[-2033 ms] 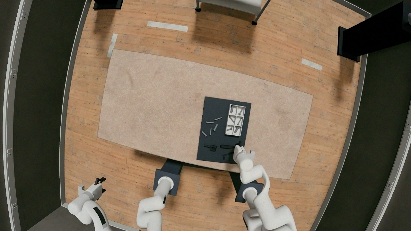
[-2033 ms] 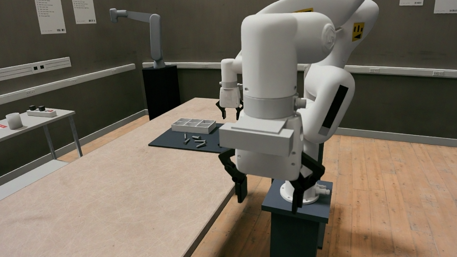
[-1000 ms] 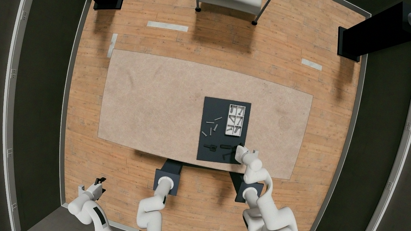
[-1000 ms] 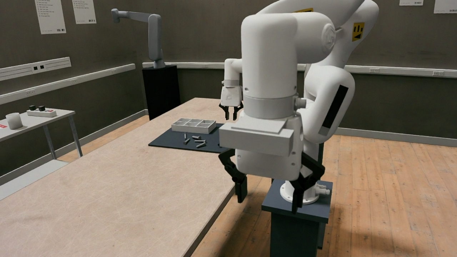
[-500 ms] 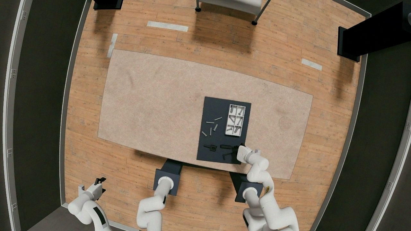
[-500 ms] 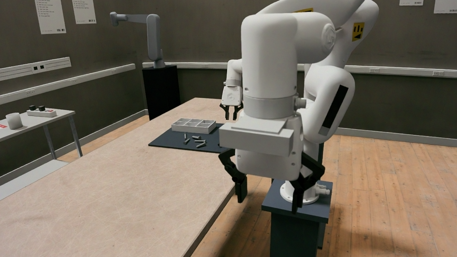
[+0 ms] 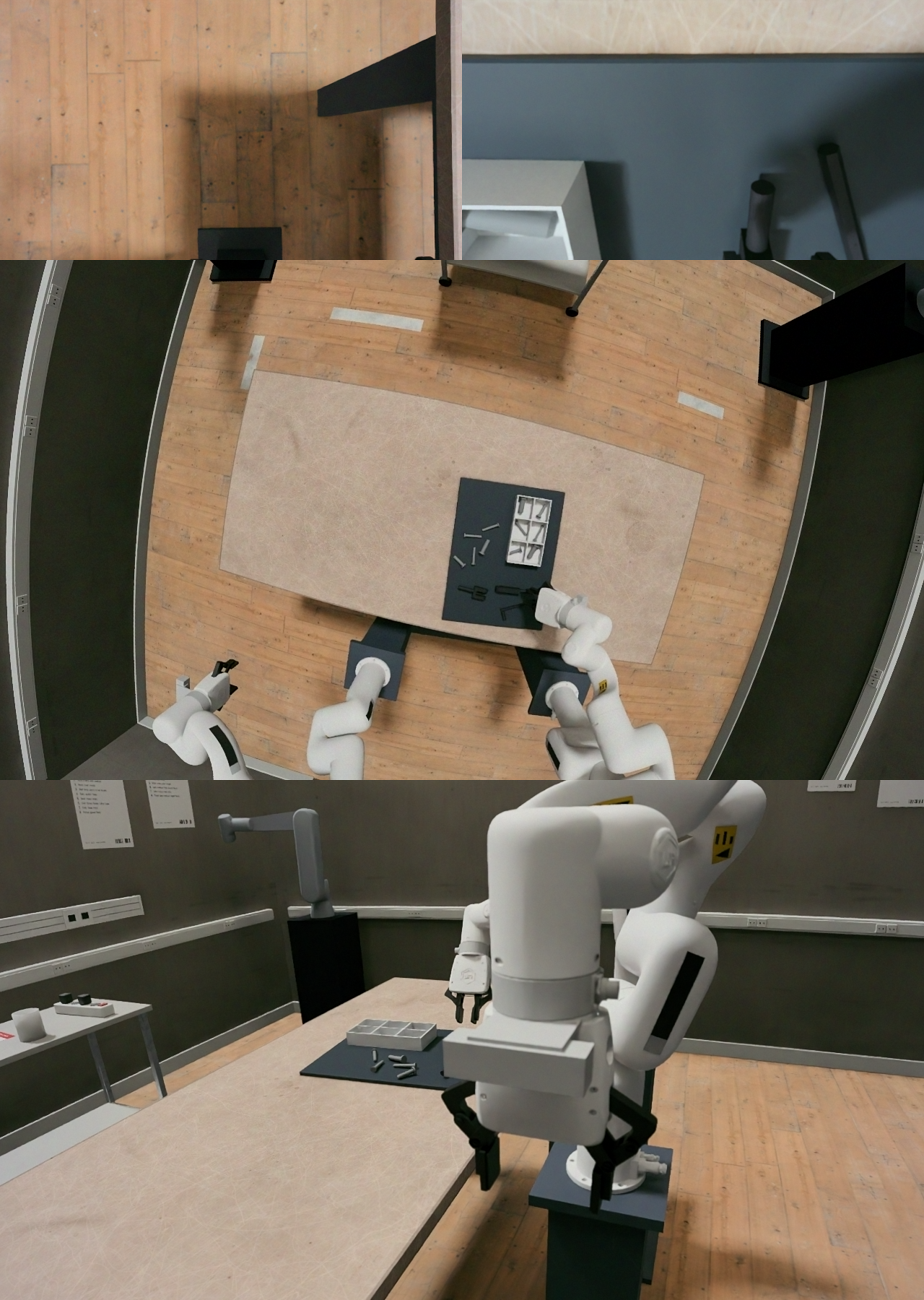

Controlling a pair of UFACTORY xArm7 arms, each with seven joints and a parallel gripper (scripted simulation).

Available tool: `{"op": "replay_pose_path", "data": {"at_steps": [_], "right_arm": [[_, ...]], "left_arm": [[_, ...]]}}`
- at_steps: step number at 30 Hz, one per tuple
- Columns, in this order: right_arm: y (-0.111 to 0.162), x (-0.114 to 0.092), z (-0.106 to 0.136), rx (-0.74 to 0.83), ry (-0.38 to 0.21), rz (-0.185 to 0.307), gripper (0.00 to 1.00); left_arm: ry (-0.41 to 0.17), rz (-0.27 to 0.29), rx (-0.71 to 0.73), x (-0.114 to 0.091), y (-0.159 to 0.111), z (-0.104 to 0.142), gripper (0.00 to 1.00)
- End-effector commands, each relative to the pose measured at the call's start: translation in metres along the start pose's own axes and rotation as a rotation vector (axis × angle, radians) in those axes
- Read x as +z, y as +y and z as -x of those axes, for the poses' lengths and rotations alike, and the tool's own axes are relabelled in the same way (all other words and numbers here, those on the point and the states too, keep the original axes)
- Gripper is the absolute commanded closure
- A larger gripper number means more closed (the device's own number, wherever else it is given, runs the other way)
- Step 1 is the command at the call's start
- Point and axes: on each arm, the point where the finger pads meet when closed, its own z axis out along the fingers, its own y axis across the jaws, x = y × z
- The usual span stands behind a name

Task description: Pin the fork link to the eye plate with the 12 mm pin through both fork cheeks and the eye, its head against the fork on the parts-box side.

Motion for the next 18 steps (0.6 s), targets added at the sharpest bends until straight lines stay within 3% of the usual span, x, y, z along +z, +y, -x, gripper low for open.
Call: {"op": "replay_pose_path", "data": {"at_steps": [1, 18], "right_arm": [[-0.0011, -0.0009, 0.0008, -0.002, -0.011, -0.004, 0.65], [-0.0012, 0.0009, -0.0002, -0.002, -0.011, -0.004, 0.65]], "left_arm": [[0.003, 0.001, 0.000, -0.0012, 0.0002, -0.0008, 0.00], [0.003, 0.001, 0.000, -0.0012, 0.0002, -0.0008, 0.00]]}}
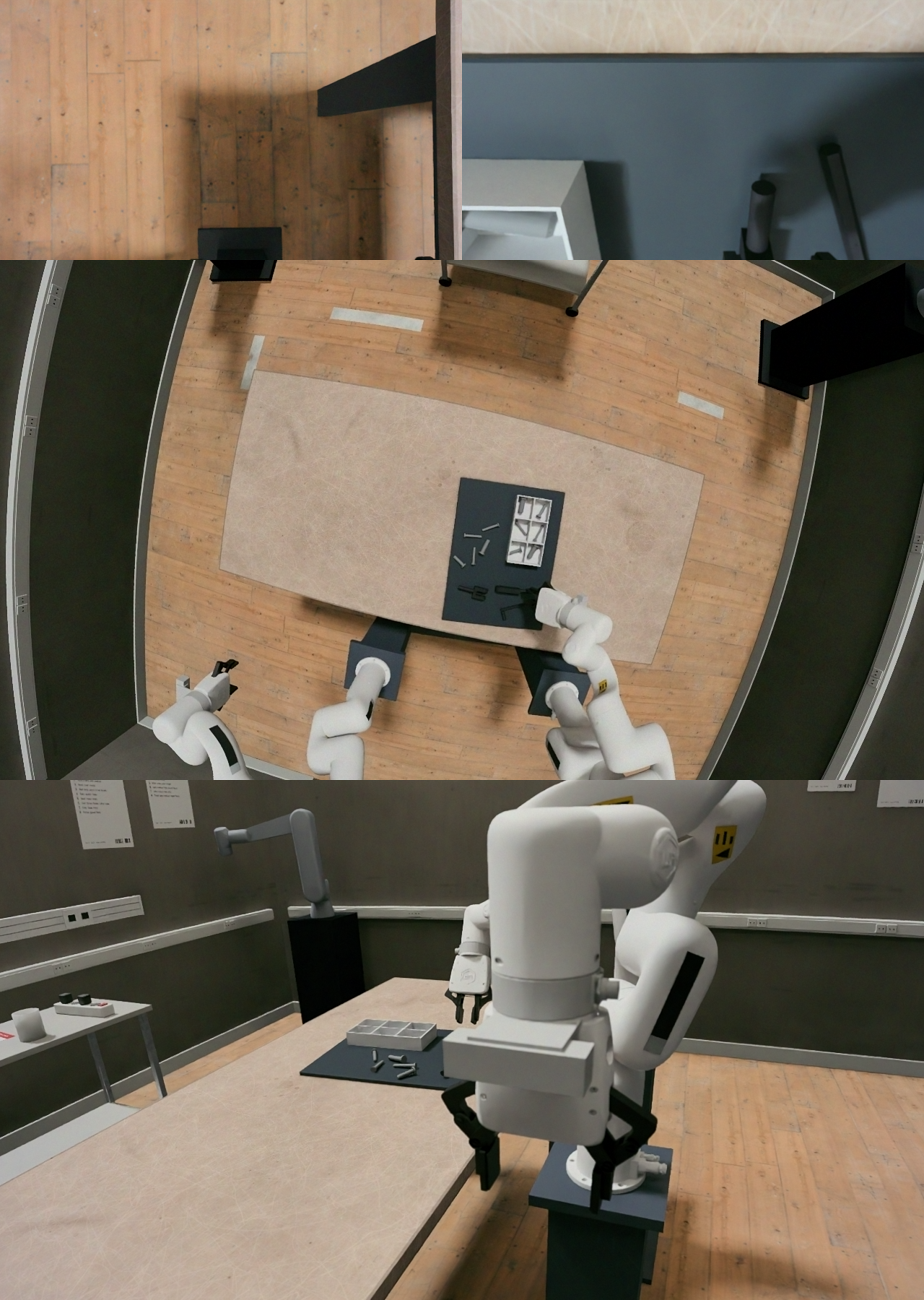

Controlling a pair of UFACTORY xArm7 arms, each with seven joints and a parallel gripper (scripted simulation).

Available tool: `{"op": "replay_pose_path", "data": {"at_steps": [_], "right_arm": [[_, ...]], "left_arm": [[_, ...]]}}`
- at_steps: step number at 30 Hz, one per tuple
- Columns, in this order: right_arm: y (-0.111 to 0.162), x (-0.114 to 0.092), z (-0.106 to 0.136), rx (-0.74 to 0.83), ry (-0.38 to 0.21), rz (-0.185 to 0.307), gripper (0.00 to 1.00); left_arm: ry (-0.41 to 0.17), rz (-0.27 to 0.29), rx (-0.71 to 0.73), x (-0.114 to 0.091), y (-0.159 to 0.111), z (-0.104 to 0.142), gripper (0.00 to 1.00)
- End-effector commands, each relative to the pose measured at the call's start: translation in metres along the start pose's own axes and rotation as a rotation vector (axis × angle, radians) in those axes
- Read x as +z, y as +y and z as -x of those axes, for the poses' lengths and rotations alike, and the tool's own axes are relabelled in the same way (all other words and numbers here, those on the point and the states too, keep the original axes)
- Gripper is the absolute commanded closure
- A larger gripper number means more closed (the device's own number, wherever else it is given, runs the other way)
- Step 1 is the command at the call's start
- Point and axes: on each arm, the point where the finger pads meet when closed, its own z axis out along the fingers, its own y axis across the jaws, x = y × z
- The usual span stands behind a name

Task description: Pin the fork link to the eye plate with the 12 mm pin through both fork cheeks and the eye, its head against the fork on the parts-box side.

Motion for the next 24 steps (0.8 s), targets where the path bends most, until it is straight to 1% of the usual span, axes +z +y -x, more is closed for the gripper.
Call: {"op": "replay_pose_path", "data": {"at_steps": [1, 13, 24], "right_arm": [[-0.001, 0.001, 0.000, -0.002, -0.001, -0.003, 0.65], [-0.001, 0.008, -0.005, -0.002, -0.001, -0.003, 0.65], [-0.001, 0.021, -0.012, -0.002, -0.001, -0.003, 0.65]], "left_arm": [[0.003, 0.001, 0.000, -0.001, 0.000, -0.001, 0.00], [0.003, 0.001, 0.000, -0.001, 0.000, -0.001, 0.00], [0.003, 0.001, 0.000, -0.001, 0.000, -0.001, 0.00]]}}
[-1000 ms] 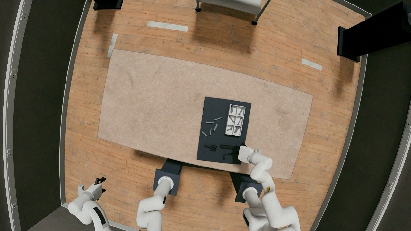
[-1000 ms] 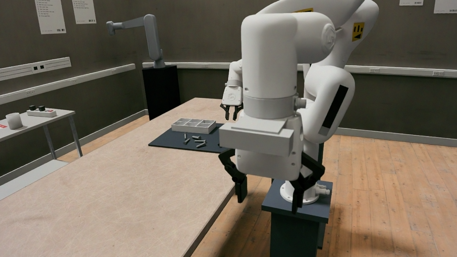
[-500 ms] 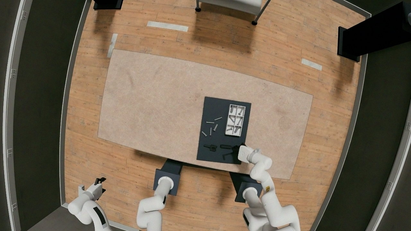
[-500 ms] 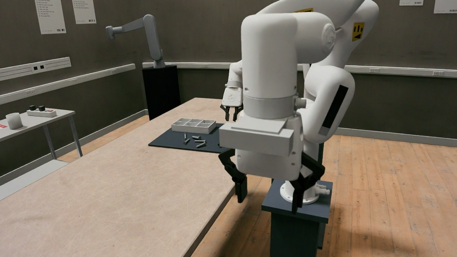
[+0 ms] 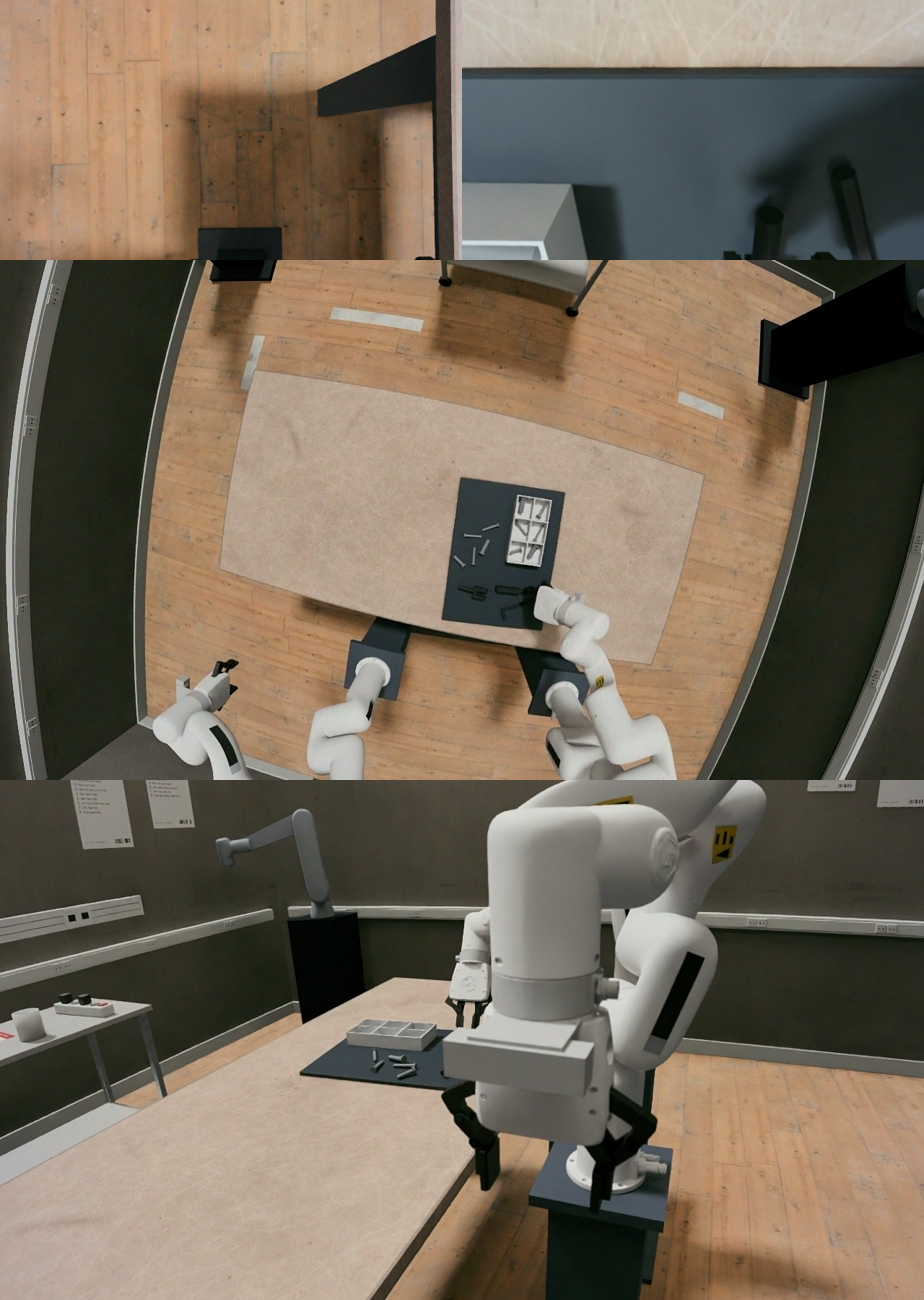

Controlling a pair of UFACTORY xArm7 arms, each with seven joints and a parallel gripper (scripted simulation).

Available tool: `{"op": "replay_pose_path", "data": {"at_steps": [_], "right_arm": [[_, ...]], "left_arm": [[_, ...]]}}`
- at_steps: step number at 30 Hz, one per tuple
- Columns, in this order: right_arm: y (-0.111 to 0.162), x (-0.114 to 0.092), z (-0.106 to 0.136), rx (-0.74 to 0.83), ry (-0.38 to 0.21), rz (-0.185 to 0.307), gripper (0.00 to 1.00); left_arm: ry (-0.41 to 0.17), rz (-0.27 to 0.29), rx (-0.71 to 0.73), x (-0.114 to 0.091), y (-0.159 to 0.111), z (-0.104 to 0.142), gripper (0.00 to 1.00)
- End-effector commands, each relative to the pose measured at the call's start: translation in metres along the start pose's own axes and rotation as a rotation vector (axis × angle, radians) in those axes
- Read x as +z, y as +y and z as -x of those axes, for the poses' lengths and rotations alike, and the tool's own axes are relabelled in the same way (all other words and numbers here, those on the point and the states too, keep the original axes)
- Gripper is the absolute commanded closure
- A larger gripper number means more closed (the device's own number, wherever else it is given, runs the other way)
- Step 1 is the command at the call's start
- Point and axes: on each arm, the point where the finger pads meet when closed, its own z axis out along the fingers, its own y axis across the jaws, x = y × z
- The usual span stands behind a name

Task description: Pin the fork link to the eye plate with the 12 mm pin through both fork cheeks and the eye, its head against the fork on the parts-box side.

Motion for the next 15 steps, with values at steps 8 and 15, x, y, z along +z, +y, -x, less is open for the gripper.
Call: {"op": "replay_pose_path", "data": {"at_steps": [8, 15], "right_arm": [[-0.001, 0.010, -0.005, -0.002, -0.001, -0.003, 0.65], [-0.001, 0.015, -0.008, -0.002, -0.001, -0.003, 0.65]], "left_arm": [[0.003, 0.001, 0.000, -0.001, 0.000, -0.001, 0.00], [0.003, 0.001, 0.000, -0.001, 0.000, -0.001, 0.00]]}}
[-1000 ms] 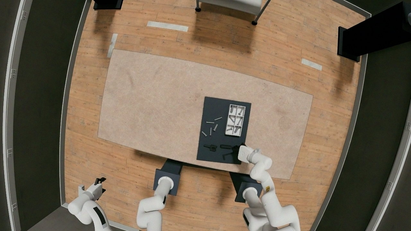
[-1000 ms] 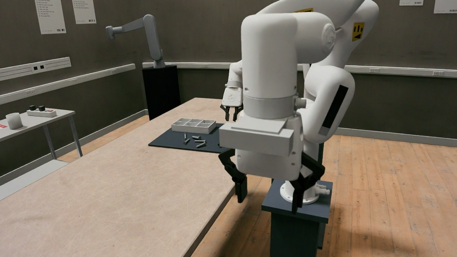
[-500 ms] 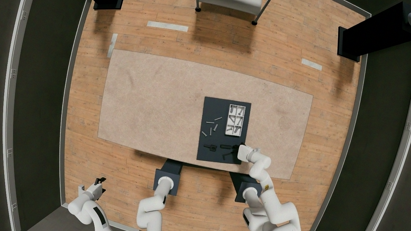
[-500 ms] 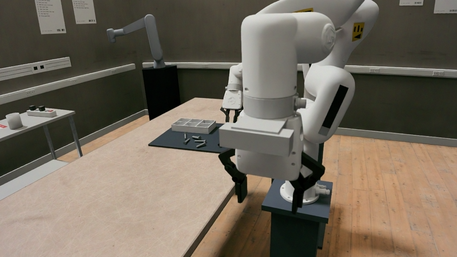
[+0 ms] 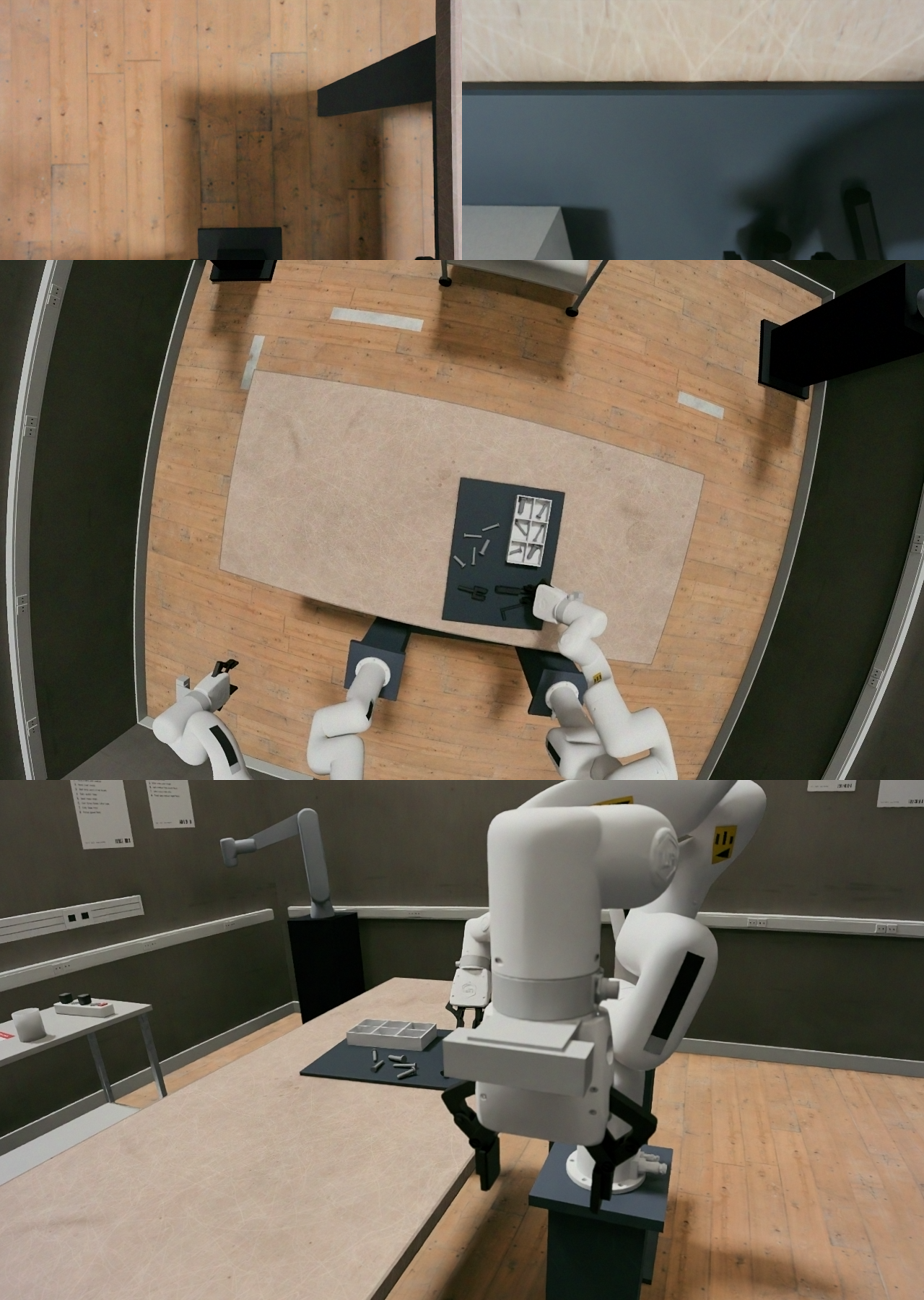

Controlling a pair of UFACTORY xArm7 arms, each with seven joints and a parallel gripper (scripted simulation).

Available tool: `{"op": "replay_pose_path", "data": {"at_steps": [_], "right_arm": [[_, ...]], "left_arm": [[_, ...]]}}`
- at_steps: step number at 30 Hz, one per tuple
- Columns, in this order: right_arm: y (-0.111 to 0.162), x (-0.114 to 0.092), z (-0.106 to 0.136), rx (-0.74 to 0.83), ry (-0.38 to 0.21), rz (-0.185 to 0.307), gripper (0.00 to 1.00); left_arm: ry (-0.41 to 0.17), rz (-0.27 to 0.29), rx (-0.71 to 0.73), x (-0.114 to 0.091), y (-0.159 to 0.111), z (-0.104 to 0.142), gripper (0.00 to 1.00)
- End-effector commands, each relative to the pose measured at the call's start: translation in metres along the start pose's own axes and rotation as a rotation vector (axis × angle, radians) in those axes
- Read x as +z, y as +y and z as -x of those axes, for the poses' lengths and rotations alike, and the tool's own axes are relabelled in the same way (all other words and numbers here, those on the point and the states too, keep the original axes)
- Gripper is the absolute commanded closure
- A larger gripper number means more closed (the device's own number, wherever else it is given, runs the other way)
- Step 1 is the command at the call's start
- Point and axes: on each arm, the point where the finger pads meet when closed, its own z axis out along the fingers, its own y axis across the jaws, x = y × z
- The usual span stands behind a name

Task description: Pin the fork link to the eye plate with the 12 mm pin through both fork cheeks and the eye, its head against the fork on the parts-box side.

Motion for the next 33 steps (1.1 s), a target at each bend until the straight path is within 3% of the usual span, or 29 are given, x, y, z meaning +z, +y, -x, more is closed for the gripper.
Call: {"op": "replay_pose_path", "data": {"at_steps": [1, 27, 28, 33], "right_arm": [[-0.0013, 0.0027, -0.0011, -0.002, -0.001, -0.003, 0.65], [-0.0013, 0.0052, -0.0026, -0.002, -0.001, -0.003, 0.65], [-0.0013, 0.0052, -0.0026, -0.002, -0.001, -0.003, 1.00], [-0.0013, 0.0052, -0.0026, -0.002, -0.001, -0.003, 1.00]], "left_arm": [[0.003, 0.001, 0.000, -0.0012, 0.0002, -0.0008, 0.00], [0.003, 0.001, 0.000, -0.0012, 0.0002, -0.0008, 0.00], [0.003, 0.001, 0.000, -0.0012, 0.0002, -0.0008, 0.00], [0.003, 0.001, 0.000, -0.0012, 0.0002, -0.0008, 0.00]]}}
